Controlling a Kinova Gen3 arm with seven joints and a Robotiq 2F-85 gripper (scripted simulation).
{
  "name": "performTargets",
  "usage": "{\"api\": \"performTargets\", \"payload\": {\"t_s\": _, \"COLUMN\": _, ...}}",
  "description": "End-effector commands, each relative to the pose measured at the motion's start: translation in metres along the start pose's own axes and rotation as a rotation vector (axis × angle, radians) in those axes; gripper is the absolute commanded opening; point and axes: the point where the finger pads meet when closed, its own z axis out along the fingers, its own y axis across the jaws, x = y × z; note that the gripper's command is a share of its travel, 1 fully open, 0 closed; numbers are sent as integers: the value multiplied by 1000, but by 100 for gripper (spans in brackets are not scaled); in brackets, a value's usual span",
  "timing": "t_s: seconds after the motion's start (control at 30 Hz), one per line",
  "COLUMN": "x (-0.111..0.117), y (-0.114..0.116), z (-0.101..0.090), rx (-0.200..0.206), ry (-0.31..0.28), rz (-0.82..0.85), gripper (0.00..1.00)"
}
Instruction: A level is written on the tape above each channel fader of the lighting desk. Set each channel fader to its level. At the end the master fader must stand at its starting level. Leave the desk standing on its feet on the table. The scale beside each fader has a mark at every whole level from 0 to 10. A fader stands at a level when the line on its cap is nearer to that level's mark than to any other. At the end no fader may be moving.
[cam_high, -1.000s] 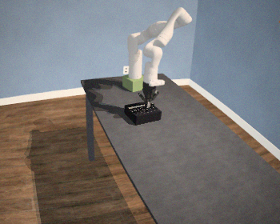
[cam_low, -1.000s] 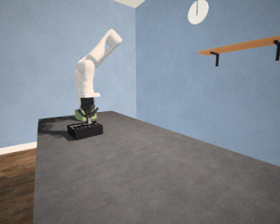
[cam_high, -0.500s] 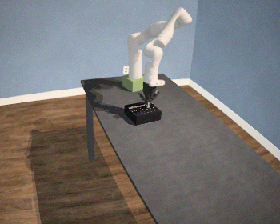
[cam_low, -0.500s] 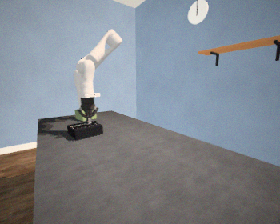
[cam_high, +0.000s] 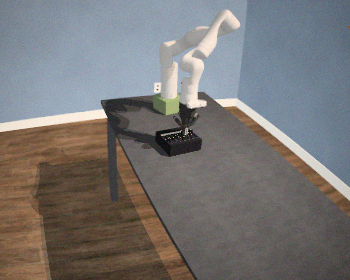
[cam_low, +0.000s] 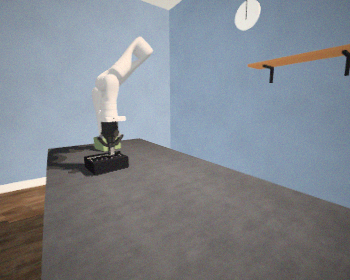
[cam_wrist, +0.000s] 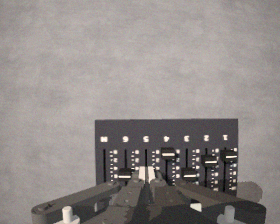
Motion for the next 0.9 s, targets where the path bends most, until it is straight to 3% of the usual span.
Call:
{"api": "performTargets", "payload": {"t_s": 0.0, "x": 1, "y": 0, "z": -4, "rx": 0, "ry": 3, "rz": 0, "gripper": 0}}
{"api": "performTargets", "payload": {"t_s": 0.5, "x": 1, "y": 0, "z": -37, "rx": 0, "ry": 3, "rz": 0, "gripper": 0}}
{"api": "performTargets", "payload": {"t_s": 0.87, "x": 1, "y": 0, "z": -40, "rx": 0, "ry": 3, "rz": 0, "gripper": 0}}
